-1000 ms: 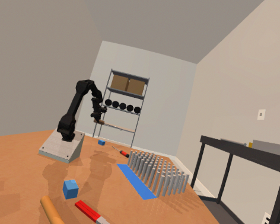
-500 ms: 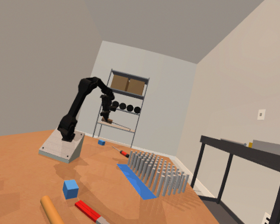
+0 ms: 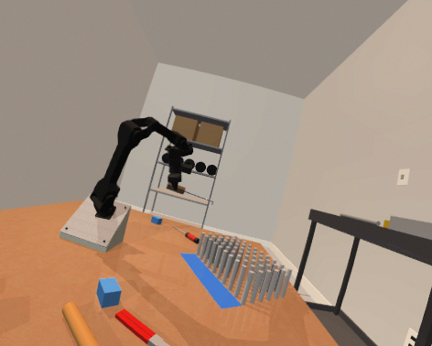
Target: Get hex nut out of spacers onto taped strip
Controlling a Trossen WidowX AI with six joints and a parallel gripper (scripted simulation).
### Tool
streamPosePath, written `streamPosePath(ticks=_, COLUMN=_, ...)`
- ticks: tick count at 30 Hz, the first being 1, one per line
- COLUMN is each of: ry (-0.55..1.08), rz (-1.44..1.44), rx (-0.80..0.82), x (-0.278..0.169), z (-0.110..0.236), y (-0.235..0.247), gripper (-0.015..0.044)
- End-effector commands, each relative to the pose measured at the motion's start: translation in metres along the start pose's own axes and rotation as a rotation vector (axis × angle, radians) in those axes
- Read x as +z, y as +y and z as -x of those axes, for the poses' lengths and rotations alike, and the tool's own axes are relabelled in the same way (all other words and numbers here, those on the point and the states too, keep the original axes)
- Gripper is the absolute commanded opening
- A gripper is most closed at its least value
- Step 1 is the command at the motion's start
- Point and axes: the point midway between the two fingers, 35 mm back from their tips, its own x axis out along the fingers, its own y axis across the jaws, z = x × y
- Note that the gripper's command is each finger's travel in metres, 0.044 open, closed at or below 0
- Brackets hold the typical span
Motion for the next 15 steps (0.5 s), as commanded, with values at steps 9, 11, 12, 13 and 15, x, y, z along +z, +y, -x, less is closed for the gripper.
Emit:
streamPosePath(ticks=9, ry=-0.005, rz=0.063, rx=0.032, x=0.029, z=0.014, y=-0.083, gripper=0.0000)
streamPosePath(ticks=11, ry=-0.005, rz=0.074, rx=0.036, x=0.032, z=0.016, y=-0.097, gripper=0.0000)
streamPosePath(ticks=12, ry=-0.006, rz=0.079, rx=0.037, x=0.032, z=0.016, y=-0.104, gripper=0.0000)
streamPosePath(ticks=13, ry=-0.006, rz=0.085, rx=0.039, x=0.033, z=0.017, y=-0.111, gripper=0.0000)
streamPosePath(ticks=15, ry=-0.008, rz=0.095, rx=0.041, x=0.034, z=0.018, y=-0.124, gripper=0.0000)
